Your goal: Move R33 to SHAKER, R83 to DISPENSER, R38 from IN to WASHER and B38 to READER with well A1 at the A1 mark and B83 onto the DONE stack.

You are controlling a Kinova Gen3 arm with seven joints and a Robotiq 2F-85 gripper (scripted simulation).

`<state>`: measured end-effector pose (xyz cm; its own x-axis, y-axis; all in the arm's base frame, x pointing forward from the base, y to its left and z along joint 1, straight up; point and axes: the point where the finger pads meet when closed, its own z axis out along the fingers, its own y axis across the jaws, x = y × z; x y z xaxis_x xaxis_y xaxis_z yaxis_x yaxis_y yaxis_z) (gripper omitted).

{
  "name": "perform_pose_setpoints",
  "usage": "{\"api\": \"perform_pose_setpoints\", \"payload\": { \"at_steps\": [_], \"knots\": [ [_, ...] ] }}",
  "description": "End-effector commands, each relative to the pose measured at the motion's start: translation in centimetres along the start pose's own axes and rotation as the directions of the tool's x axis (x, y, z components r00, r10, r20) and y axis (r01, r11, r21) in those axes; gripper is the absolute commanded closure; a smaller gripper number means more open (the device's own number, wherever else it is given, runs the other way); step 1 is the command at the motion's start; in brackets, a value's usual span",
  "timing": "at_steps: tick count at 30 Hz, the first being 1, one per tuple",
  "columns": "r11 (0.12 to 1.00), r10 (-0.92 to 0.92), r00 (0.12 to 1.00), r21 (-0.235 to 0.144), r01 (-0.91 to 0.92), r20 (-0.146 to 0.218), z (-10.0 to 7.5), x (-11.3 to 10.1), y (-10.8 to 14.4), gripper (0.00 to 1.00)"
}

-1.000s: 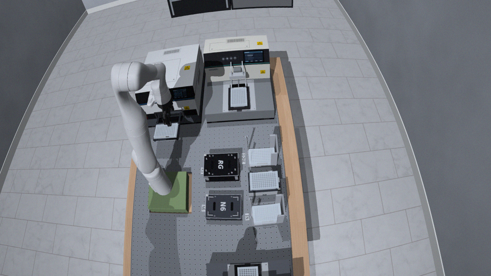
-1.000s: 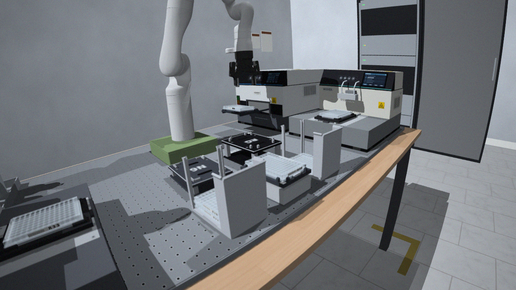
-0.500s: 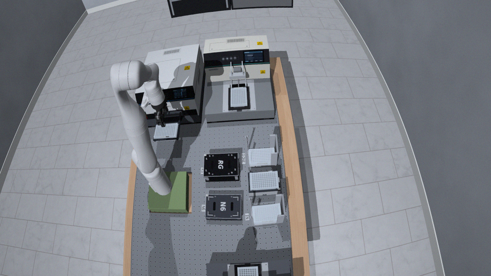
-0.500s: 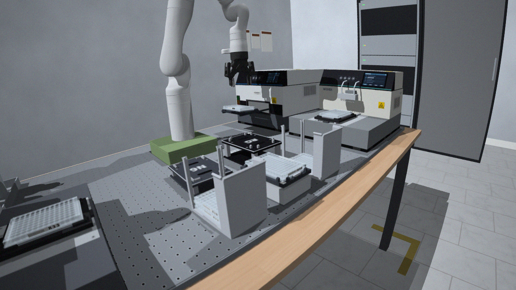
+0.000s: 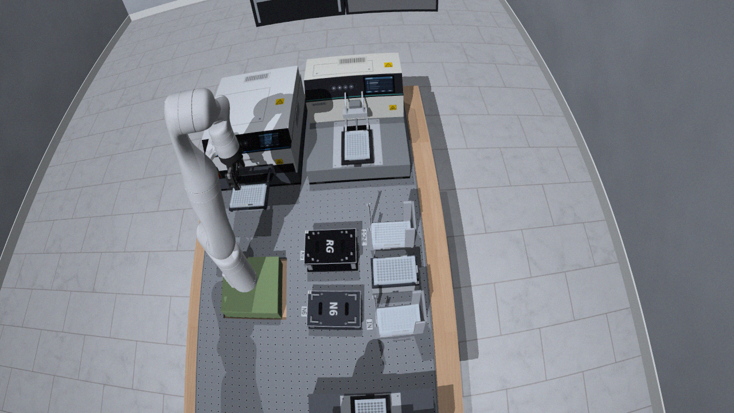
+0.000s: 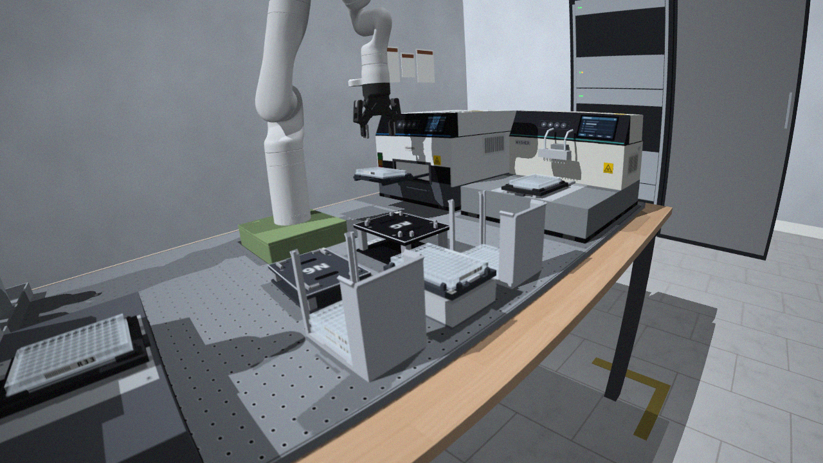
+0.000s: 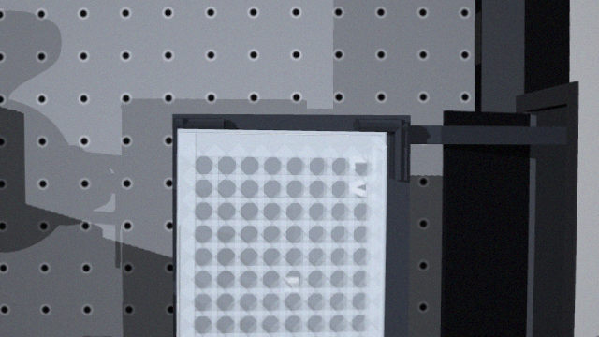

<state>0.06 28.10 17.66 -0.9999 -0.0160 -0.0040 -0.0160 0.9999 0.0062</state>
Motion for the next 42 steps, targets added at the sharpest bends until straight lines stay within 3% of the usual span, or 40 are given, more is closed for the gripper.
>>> {"api": "perform_pose_setpoints", "payload": {
  "at_steps": [1,7,9,42],
  "knots": [
    [1.000,0.001,1.000,0.000,-0.001,0.001,0.0,0.1,0.0,0.00],
    [1.000,0.001,1.000,0.000,-0.001,0.001,0.0,0.1,0.0,0.00],
    [0.998,0.006,1.000,0.070,-0.006,0.006,0.3,-0.1,0.0,0.00],
    [0.998,0.004,1.000,0.065,-0.004,0.002,4.3,0.2,0.0,0.00]
  ]
}}
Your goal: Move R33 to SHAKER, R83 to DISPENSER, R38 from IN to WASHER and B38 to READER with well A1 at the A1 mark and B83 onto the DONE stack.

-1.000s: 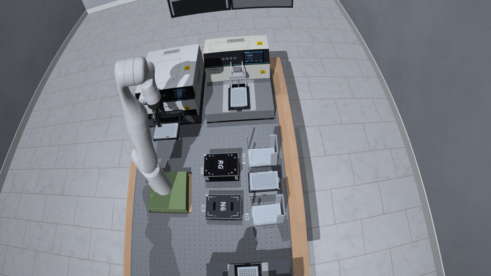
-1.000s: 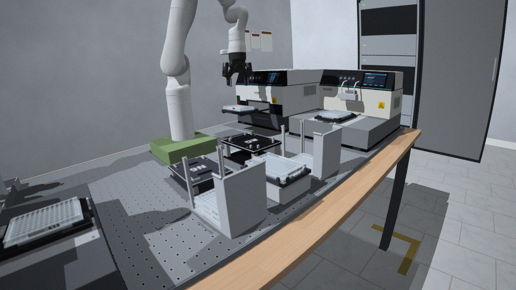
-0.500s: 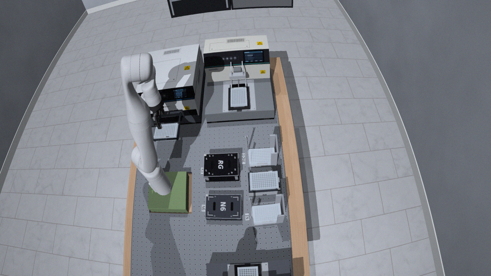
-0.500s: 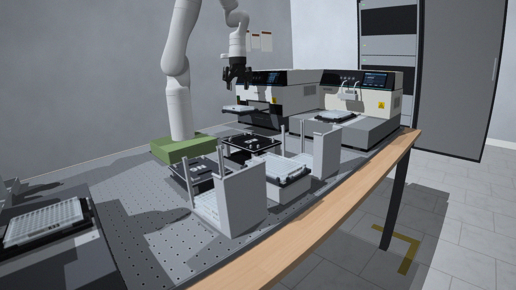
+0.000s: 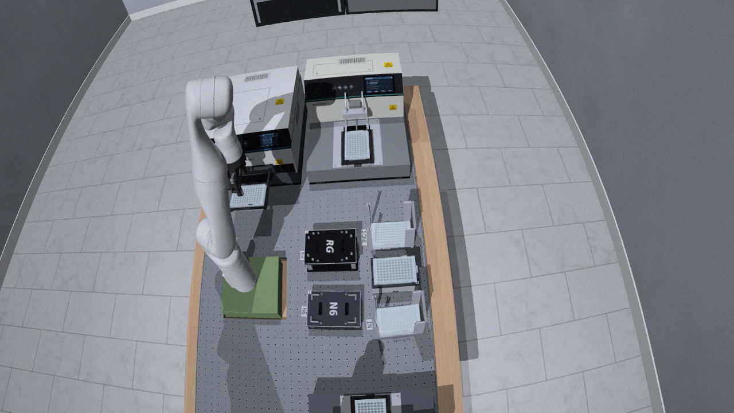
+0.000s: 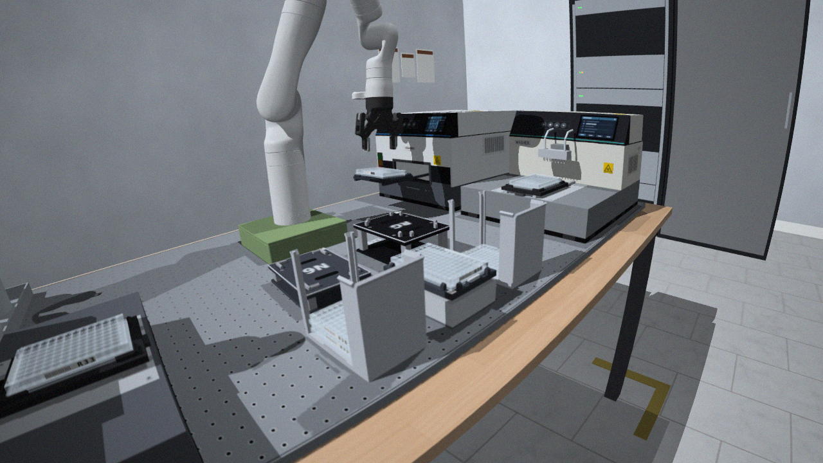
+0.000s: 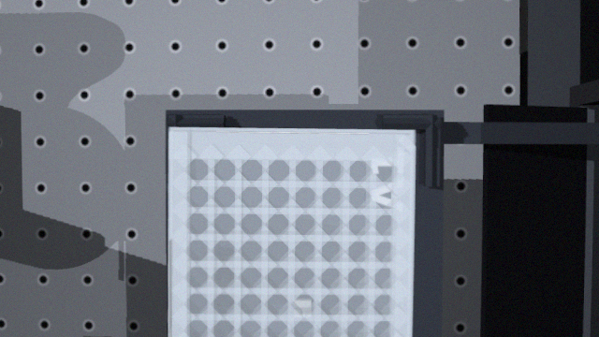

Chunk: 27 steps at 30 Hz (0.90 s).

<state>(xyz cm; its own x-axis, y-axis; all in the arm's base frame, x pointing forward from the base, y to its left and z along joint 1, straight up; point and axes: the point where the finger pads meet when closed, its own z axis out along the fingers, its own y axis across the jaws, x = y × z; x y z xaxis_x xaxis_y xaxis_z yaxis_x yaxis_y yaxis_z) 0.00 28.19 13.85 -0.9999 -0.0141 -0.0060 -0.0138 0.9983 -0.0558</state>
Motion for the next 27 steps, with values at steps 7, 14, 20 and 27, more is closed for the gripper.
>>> {"api": "perform_pose_setpoints", "payload": {
  "at_steps": [7,14,20,27],
  "knots": [
    [1.000,0.002,1.000,0.003,-0.002,-0.001,1.4,0.1,0.0,0.00],
    [1.000,0.002,1.000,0.003,-0.002,-0.001,2.1,0.1,0.0,0.00],
    [1.000,0.002,1.000,0.003,-0.002,-0.001,2.9,0.1,0.0,0.00],
    [1.000,0.003,1.000,0.005,-0.003,-0.002,3.0,0.2,0.0,0.00]
  ]
}}
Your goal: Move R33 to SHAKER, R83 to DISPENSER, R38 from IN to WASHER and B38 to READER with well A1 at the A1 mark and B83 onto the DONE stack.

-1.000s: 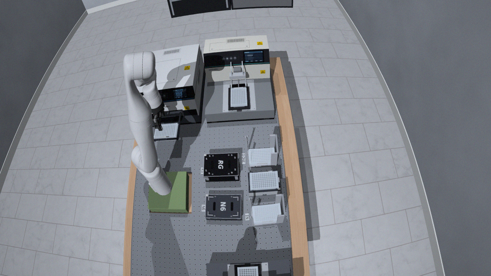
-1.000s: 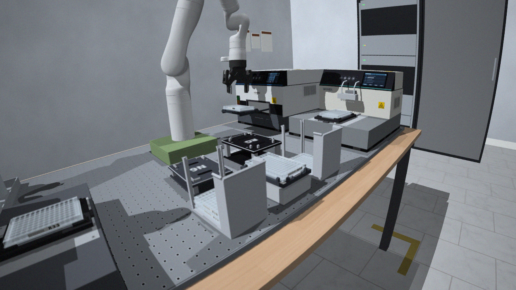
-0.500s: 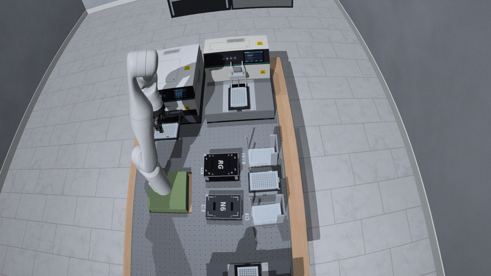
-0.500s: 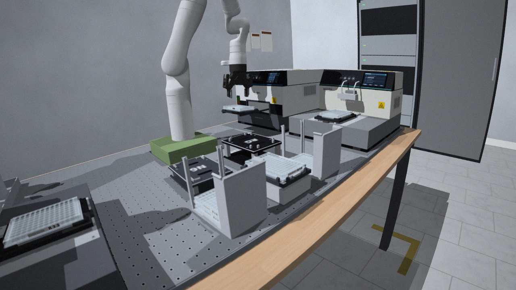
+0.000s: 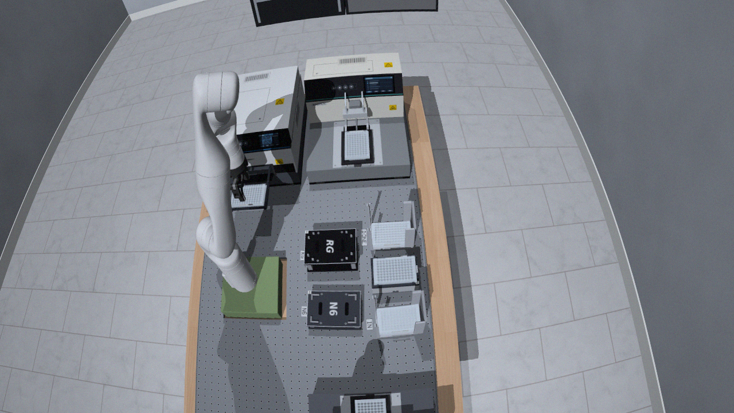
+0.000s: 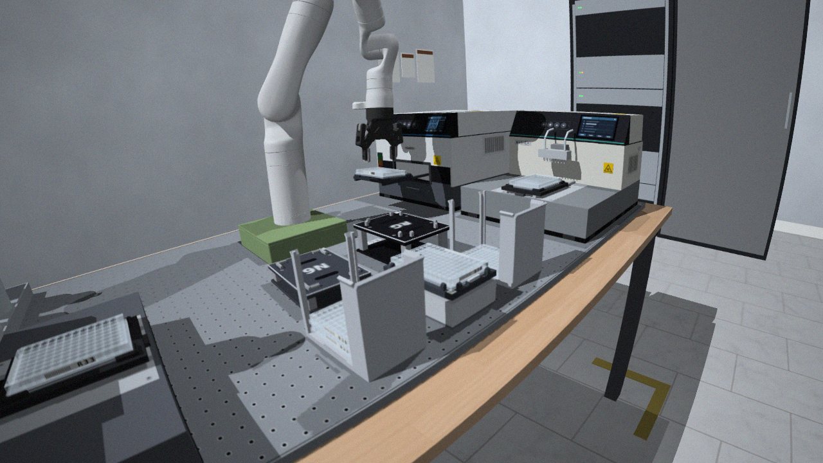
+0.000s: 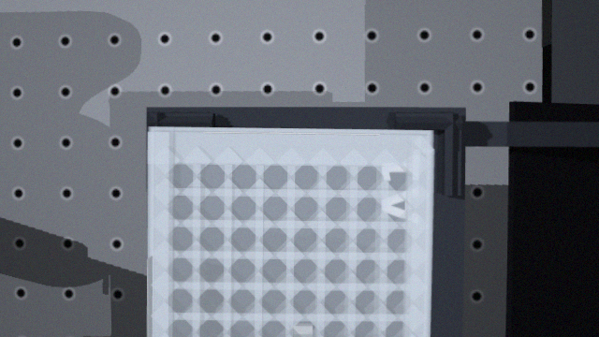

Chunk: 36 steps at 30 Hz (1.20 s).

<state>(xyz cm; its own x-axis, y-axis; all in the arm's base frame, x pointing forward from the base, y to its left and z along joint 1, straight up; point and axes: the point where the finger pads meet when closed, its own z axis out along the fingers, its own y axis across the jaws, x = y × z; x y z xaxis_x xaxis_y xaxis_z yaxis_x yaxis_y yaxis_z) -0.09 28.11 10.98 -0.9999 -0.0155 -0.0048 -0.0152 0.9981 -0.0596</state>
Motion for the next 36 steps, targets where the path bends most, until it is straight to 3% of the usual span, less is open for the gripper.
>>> {"api": "perform_pose_setpoints", "payload": {
  "at_steps": [1,15,36],
  "knots": [
    [1.000,0.004,1.000,0.002,-0.004,0.000,0.2,0.1,0.0,0.00],
    [1.000,0.001,1.000,0.001,-0.001,0.000,0.1,0.0,0.0,0.00],
    [1.000,0.005,1.000,0.004,-0.005,0.000,2.0,0.1,-0.1,0.00]
  ]
}}
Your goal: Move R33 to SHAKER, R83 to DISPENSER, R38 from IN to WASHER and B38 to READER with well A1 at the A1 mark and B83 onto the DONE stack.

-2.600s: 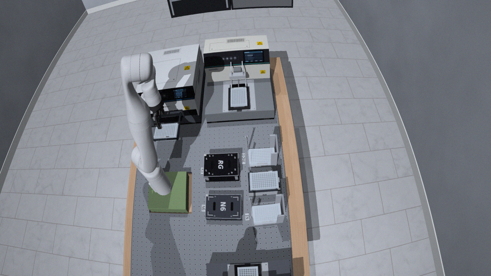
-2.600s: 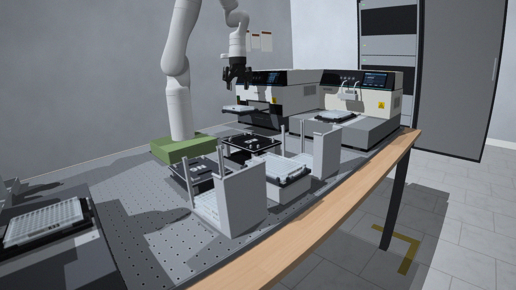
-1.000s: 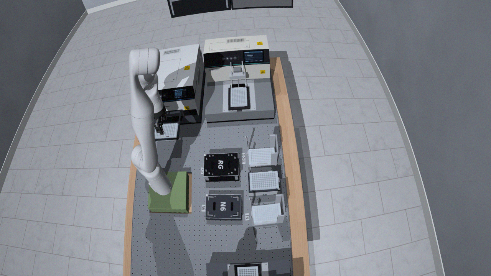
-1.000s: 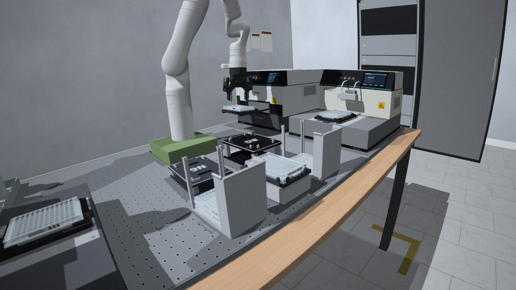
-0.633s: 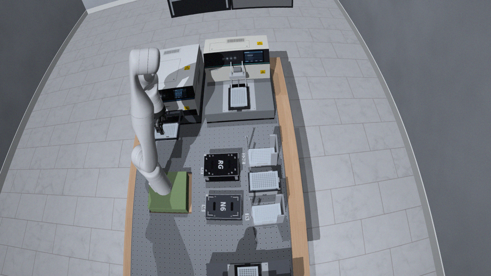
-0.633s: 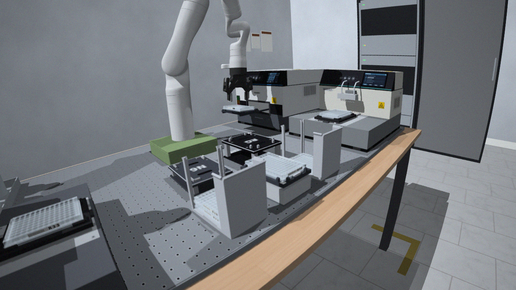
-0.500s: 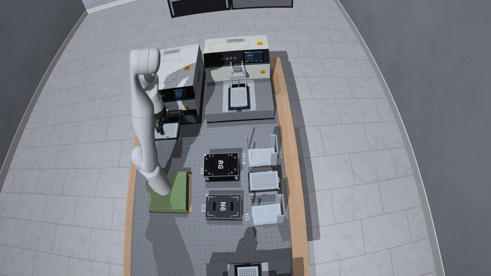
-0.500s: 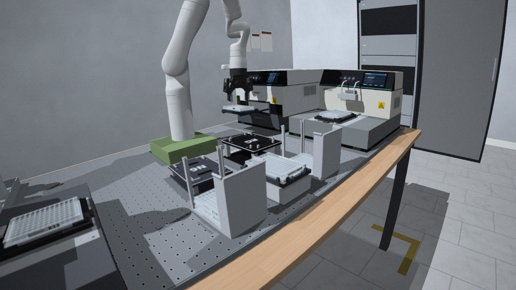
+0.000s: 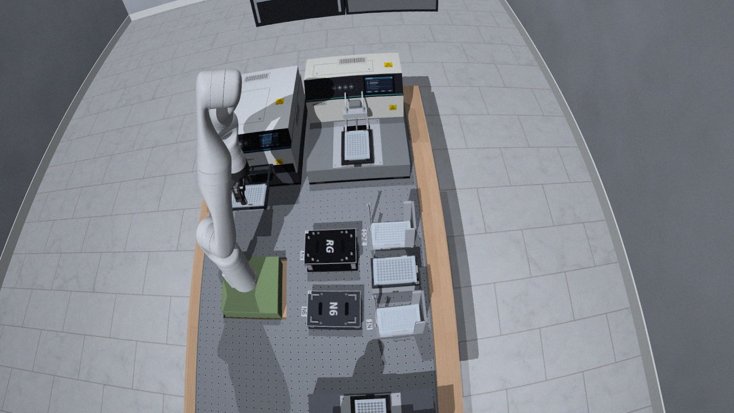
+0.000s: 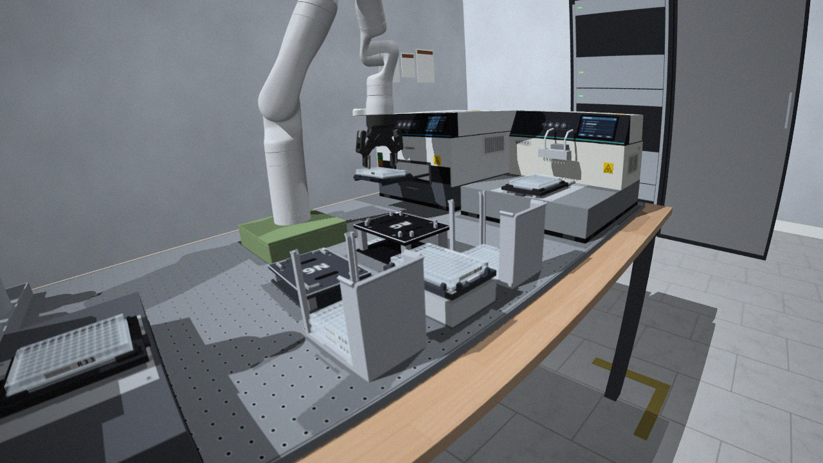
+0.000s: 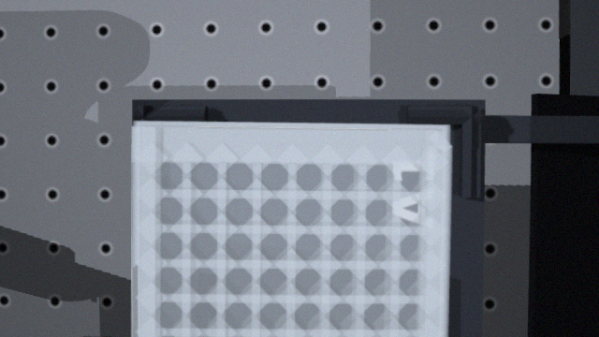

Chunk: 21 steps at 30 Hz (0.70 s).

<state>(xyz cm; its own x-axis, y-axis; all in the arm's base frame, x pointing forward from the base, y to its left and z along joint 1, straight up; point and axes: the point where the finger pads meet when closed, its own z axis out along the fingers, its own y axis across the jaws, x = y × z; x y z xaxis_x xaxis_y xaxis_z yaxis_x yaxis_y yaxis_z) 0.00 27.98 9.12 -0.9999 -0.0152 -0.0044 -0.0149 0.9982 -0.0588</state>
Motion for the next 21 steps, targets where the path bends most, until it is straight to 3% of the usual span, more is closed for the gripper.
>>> {"api": "perform_pose_setpoints", "payload": {
  "at_steps": [1,21],
  "knots": [
    [1.000,0.006,1.000,0.005,-0.006,0.000,0.13,0.14,-0.10,0.00],
    [1.000,0.003,1.000,0.001,-0.003,0.000,0.43,0.02,-0.03,0.00]
  ]
}}
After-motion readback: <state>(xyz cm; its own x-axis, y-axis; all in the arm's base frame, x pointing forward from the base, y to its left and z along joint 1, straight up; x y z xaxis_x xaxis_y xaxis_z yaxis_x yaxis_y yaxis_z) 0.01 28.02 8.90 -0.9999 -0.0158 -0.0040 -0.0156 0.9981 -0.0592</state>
